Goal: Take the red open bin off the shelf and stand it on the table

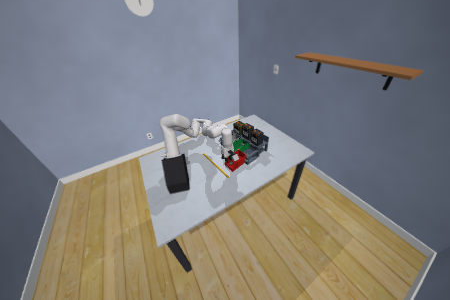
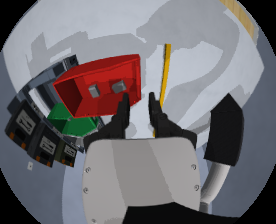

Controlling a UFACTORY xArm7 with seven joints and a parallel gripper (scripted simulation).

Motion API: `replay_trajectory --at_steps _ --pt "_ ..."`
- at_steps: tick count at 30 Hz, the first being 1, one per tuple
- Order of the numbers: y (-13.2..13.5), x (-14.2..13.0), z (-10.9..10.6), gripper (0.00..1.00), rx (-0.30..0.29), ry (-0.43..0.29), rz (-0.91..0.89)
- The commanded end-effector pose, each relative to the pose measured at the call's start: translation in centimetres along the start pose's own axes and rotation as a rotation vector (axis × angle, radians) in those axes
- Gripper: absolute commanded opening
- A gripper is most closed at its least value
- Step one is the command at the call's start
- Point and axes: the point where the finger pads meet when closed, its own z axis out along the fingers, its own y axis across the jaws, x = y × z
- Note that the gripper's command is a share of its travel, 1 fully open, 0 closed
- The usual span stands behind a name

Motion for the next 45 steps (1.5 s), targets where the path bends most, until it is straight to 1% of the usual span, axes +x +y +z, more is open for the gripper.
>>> replay_trajectory --at_steps 1,6,18,23,35,40,45 --pt "0.0 0.1 -0.2 0.33 0.002 0.003 0.0" --pt "-3.9 0.0 -1.2 0.33 0.002 0.003 0.0" --pt "-3.9 0.0 -1.2 0.33 0.002 0.003 0.0" --pt "-7.7 0.0 -2.2 0.33 0.003 0.003 0.0" --pt "-7.7 0.0 -2.2 0.33 0.003 0.003 0.0" --pt "-11.5 0.0 -3.2 0.33 0.003 0.003 0.0" --pt "-11.5 0.0 -3.2 0.33 0.003 0.003 0.0"
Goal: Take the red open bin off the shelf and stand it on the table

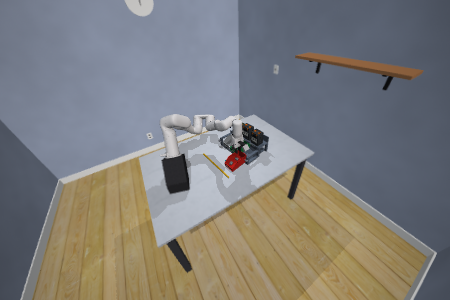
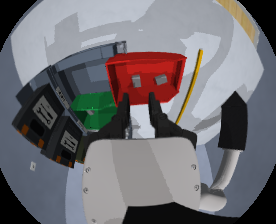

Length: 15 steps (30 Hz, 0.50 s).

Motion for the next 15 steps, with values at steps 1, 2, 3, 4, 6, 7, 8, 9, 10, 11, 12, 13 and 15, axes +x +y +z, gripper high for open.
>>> replay_trajectory --at_steps 1,2,3,4,6,7,8,9,10,11,12,13,15 --pt "-0.7 0.2 -0.2 0.33 0.0 0.0 0.004" --pt "-0.7 0.2 -0.2 0.33 0.0 0.0 0.004" --pt "-0.7 0.2 -0.2 0.33 0.0 0.0 0.004" --pt "-0.7 0.2 -0.2 0.33 0.0 0.0 0.004" --pt "-0.7 0.2 -0.2 0.33 0.0 0.0 0.004" --pt "-0.7 0.2 -0.2 0.33 0.0 0.0 0.004" --pt "-1.7 0.2 -0.5 0.33 0.001 0.0 0.005" --pt "-2.7 0.2 -0.8 0.33 0.001 0.0 0.005" --pt "-3.8 0.2 -1.1 0.33 0.001 0.0 0.004" --pt "-4.8 0.2 -1.4 0.33 0.001 0.0 0.004" --pt "-5.9 0.2 -1.6 0.33 0.001 0.0 0.004" --pt "-5.9 0.2 -1.6 0.33 0.001 0.0 0.004" --pt "-5.9 0.2 -1.6 0.33 0.001 0.0 0.004"
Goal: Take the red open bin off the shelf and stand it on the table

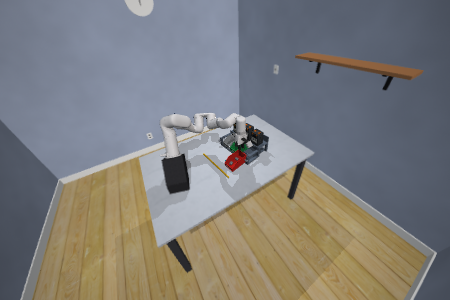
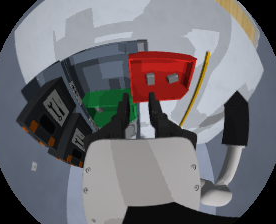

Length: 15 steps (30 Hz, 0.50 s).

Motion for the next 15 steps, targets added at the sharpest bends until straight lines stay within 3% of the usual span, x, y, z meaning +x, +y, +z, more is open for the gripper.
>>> replay_trajectory --at_steps 1,15 --pt "-2.15 0.23 -0.58 0.33 -0.001 -0.002 0.003" --pt "-3.08 0.24 -0.82 0.33 -0.001 -0.002 0.003"
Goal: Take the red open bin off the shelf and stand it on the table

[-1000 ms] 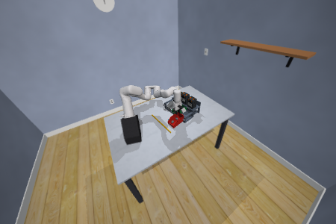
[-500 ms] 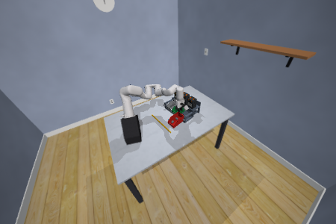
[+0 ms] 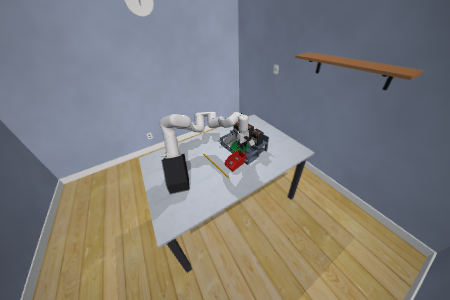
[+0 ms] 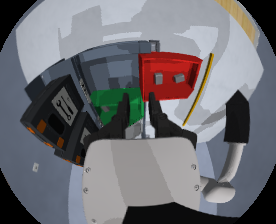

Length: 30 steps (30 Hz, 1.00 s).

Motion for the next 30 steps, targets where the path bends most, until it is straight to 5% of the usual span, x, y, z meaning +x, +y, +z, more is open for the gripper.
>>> replay_trajectory --at_steps 1,30 --pt "-0.7 0.07 -0.39 0.33 0.003 0.003 0.0" --pt "0.27 0.07 -0.14 0.33 0.003 0.003 0.0"
